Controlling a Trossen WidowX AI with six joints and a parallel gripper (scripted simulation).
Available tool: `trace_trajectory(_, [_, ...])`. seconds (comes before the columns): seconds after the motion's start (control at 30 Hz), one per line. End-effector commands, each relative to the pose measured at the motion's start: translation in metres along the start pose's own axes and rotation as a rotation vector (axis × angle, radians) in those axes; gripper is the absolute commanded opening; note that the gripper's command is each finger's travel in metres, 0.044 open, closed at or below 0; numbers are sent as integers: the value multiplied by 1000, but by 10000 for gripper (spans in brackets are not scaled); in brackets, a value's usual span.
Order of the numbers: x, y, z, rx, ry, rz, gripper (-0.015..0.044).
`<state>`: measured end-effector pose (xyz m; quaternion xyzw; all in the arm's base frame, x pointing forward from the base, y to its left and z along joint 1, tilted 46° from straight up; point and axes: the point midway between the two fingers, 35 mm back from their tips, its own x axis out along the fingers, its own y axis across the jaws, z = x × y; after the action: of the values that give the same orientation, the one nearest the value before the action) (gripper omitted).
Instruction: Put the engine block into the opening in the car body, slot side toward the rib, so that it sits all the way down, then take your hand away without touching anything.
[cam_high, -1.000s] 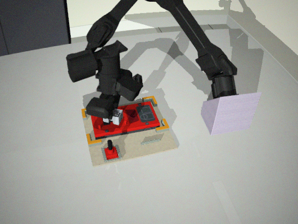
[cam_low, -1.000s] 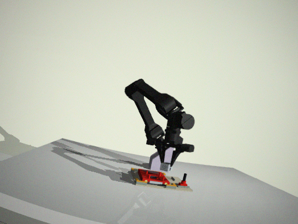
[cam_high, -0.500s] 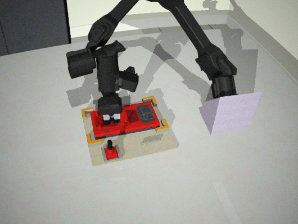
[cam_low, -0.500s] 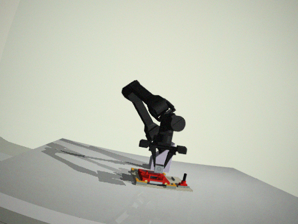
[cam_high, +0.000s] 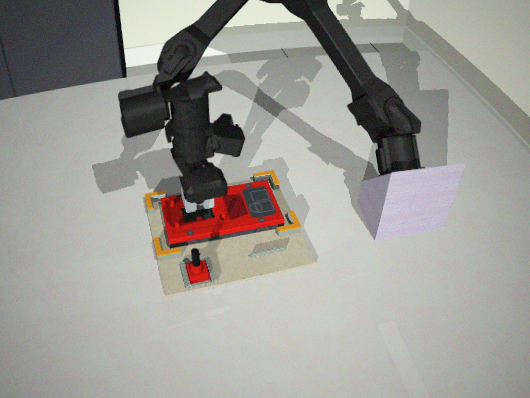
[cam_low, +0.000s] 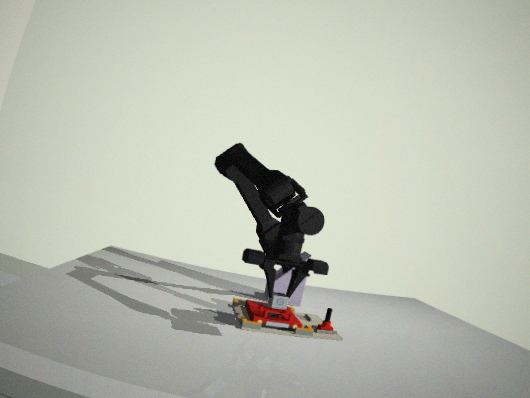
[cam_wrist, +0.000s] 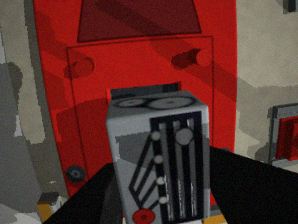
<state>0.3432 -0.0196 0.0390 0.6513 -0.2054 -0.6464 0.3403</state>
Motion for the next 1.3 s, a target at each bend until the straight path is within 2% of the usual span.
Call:
trace_trajectory(0.0, [0,1,0,-13,2,3,159])
trace_trajectory(0.63, [0,1,-1,76,2,3,159])
trace_trajectory(1.27, [1,1,-2,-9,2,3,159])
